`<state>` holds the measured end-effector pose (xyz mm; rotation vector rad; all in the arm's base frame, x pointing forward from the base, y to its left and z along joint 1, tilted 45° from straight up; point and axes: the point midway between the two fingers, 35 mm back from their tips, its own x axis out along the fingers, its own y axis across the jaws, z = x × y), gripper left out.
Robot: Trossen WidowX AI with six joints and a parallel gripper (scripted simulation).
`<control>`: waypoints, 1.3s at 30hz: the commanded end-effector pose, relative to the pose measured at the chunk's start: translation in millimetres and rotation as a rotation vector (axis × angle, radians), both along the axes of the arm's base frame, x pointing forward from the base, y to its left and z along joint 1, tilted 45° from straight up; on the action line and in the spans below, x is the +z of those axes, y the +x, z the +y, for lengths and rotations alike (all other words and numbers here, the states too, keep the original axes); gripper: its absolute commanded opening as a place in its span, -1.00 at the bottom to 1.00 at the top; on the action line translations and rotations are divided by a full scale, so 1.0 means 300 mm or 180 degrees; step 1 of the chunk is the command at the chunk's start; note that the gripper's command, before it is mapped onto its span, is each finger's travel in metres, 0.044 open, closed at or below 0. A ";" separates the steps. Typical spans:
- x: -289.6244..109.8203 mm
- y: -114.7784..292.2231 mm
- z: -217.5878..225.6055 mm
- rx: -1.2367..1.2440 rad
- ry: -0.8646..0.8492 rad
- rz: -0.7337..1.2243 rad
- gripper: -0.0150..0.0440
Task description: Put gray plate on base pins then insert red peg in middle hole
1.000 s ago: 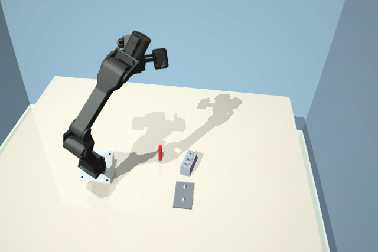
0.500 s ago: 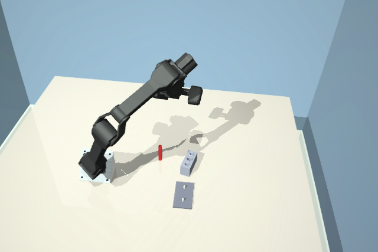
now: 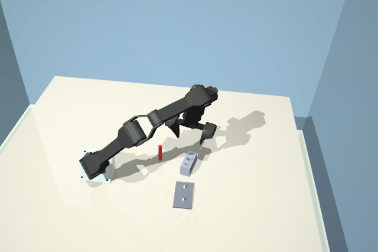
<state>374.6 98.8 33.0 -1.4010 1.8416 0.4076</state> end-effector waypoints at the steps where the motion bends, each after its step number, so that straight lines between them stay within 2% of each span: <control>1: -0.016 0.006 -0.021 0.0017 -0.0065 -0.0004 1.00; 7: -0.146 -0.012 -0.156 0.0035 -0.0082 0.0036 1.00; 39: -0.258 -0.024 -0.281 0.0036 -0.0087 0.0036 1.00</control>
